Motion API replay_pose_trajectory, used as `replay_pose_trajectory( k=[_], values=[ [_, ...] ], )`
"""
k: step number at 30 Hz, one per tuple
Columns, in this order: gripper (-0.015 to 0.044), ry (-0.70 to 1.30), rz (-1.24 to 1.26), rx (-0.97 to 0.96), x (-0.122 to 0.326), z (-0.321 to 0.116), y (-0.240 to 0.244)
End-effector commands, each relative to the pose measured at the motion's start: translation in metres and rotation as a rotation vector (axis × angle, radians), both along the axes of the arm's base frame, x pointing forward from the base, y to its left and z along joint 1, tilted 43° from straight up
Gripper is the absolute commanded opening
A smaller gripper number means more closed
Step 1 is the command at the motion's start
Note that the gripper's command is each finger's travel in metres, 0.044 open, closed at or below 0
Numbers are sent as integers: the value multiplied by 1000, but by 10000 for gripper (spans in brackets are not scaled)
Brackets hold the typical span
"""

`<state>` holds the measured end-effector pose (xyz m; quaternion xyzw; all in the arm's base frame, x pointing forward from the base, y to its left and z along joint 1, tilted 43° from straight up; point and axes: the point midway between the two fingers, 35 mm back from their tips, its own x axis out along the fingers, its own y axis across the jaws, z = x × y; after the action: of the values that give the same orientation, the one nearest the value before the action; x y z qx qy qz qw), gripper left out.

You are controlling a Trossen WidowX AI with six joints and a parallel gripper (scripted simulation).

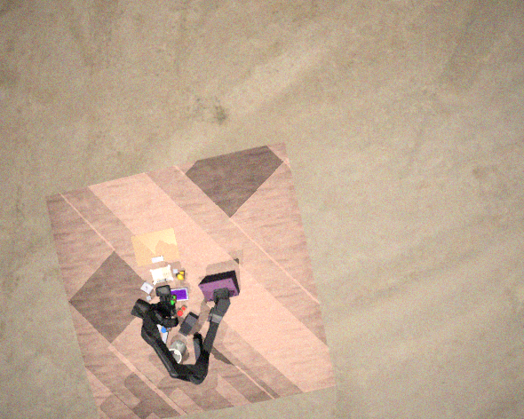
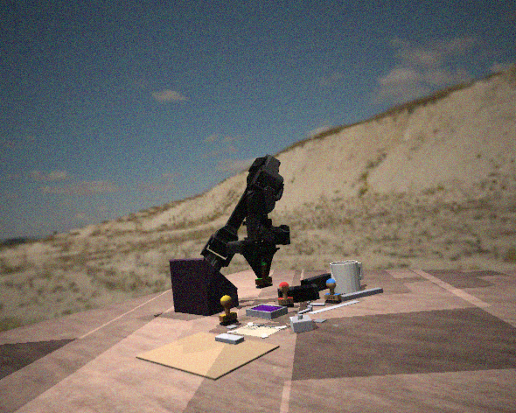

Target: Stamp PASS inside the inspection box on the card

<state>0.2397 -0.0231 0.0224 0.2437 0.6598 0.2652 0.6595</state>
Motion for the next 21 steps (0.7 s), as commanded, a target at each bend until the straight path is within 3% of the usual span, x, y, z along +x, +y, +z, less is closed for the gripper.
replay_pose_trajectory(
  k=[1, 21],
  values=[
    [0, -2, 3, -3, -1, -2, 1],
    [0, -2, 3, -4, -1, -12, 10]
  ],
)
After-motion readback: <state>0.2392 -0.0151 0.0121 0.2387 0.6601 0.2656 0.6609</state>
